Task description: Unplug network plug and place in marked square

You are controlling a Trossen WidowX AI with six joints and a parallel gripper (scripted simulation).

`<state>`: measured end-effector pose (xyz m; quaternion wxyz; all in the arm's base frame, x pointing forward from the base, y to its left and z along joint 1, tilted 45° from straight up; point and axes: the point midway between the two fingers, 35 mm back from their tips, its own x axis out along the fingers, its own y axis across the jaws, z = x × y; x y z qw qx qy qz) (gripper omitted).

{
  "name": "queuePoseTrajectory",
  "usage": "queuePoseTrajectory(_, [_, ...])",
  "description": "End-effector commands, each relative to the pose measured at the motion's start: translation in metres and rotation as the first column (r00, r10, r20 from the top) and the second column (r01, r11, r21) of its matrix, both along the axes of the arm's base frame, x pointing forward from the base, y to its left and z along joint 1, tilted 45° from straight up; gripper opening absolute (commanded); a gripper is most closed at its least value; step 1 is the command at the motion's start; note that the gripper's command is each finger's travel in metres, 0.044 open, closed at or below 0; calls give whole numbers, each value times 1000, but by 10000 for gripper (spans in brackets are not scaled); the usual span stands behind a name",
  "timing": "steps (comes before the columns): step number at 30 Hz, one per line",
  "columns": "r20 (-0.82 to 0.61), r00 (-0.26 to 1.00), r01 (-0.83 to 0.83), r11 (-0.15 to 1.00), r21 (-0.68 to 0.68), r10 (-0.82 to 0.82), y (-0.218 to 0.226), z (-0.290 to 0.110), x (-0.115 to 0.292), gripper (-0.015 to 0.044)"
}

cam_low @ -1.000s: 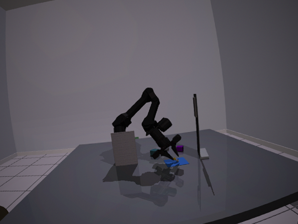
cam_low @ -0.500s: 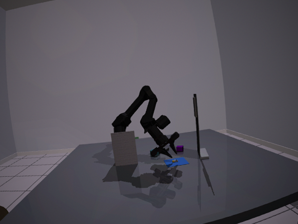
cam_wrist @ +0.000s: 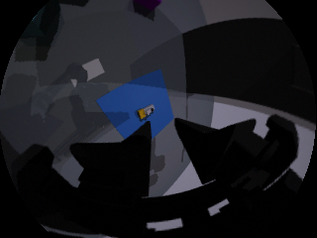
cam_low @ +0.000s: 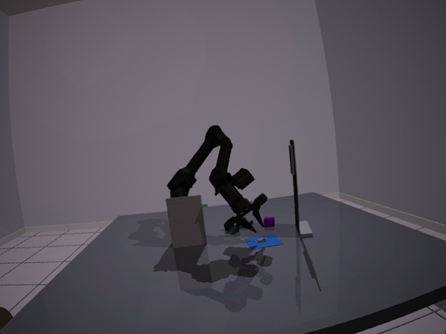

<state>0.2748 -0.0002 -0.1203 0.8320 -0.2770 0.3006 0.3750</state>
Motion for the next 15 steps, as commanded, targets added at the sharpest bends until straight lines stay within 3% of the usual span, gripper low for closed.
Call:
queuePoseTrajectory(1, [6, 1000, 2, 1000, -1, -2, -5, 4, 2, 156])
queuePoseTrajectory(15, [5, 1000, 1, 1000, -3, -1, -17, 14, 3, 156])
